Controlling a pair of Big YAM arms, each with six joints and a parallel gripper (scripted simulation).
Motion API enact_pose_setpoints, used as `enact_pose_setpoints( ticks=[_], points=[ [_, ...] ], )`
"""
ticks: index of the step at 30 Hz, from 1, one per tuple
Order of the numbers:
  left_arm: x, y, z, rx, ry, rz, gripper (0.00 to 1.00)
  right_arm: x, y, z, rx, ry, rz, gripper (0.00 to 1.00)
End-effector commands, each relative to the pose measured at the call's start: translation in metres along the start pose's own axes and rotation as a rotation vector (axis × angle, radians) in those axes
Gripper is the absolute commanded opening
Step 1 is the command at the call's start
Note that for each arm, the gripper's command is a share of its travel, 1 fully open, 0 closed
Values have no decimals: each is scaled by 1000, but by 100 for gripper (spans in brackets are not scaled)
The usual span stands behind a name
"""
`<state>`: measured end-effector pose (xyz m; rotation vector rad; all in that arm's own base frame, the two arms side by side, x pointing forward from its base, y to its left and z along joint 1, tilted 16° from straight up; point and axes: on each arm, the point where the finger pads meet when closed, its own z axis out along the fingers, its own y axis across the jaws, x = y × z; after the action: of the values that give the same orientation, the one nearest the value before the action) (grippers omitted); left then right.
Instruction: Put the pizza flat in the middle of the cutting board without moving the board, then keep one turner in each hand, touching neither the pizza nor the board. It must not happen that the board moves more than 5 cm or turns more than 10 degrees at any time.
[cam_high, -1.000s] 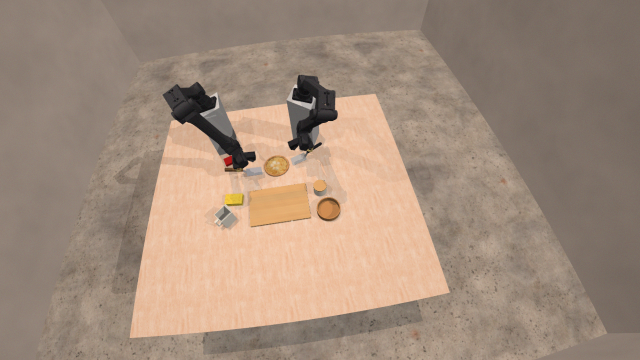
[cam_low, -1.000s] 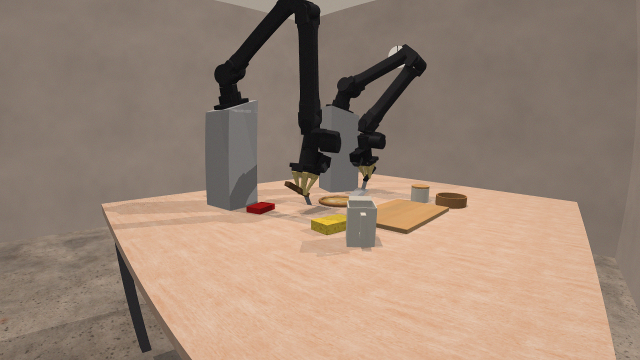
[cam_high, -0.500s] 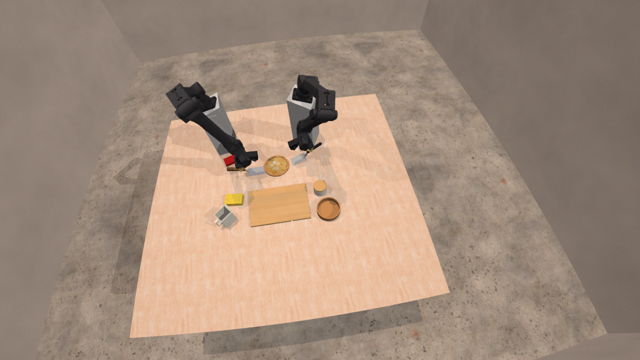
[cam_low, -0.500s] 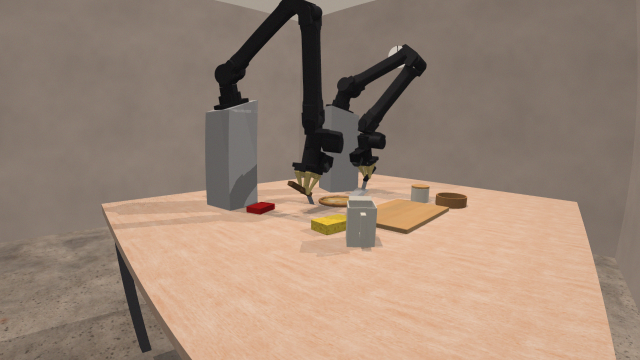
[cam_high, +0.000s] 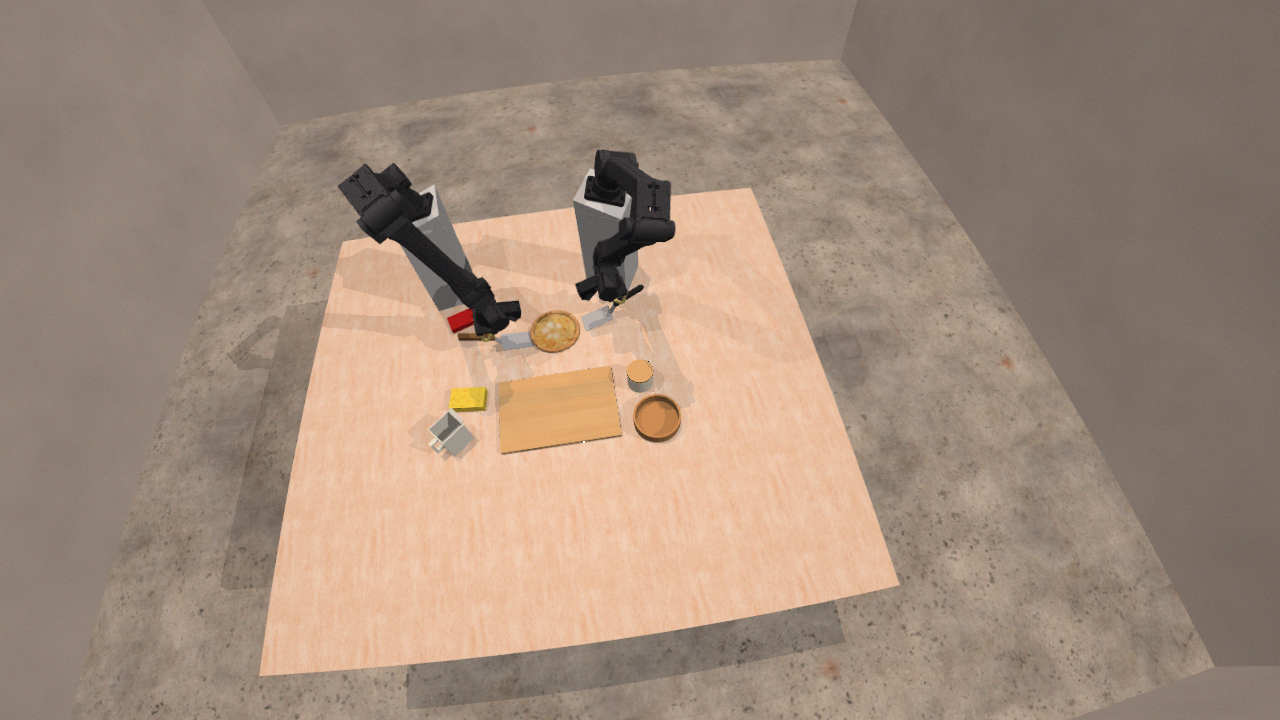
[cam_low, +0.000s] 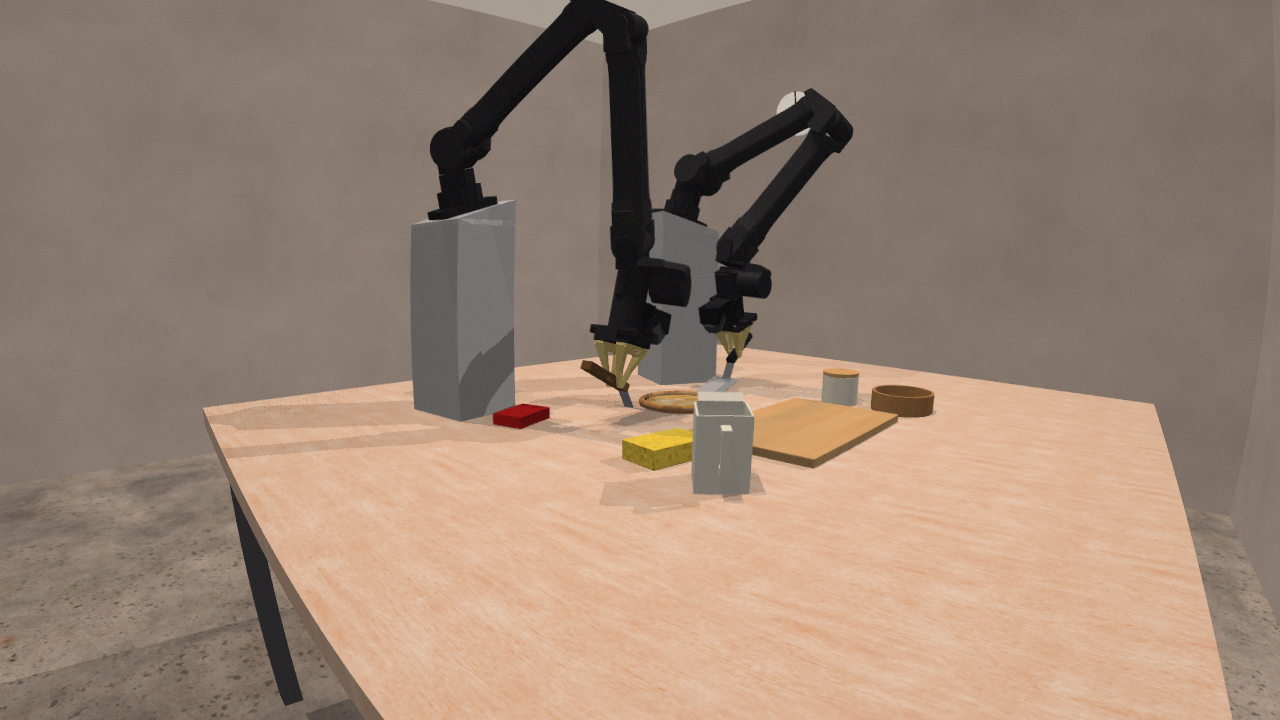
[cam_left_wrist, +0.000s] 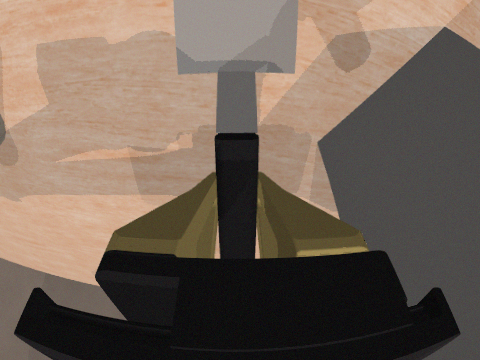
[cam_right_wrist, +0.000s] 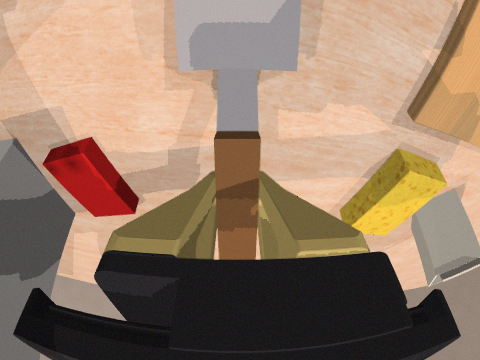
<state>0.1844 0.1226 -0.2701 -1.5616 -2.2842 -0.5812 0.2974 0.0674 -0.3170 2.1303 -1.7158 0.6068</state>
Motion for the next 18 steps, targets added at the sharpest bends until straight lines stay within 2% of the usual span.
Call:
enact_pose_setpoints(
  ticks=[1, 14, 15, 18],
  points=[
    [11, -15, -10, 21, 4, 9, 6, -12, 3, -4, 1, -5, -4, 6],
    [11, -16, -10, 23, 5, 10, 6, -24, 3, -7, 2, -6, -13, 6],
    [7, -10, -6, 16, 1, 10, 6, -25, -5, -13, 14, -12, 8, 6],
    [10, -16, -10, 24, 2, 10, 6, -30, 2, -8, 3, -6, -2, 6]
  ],
)
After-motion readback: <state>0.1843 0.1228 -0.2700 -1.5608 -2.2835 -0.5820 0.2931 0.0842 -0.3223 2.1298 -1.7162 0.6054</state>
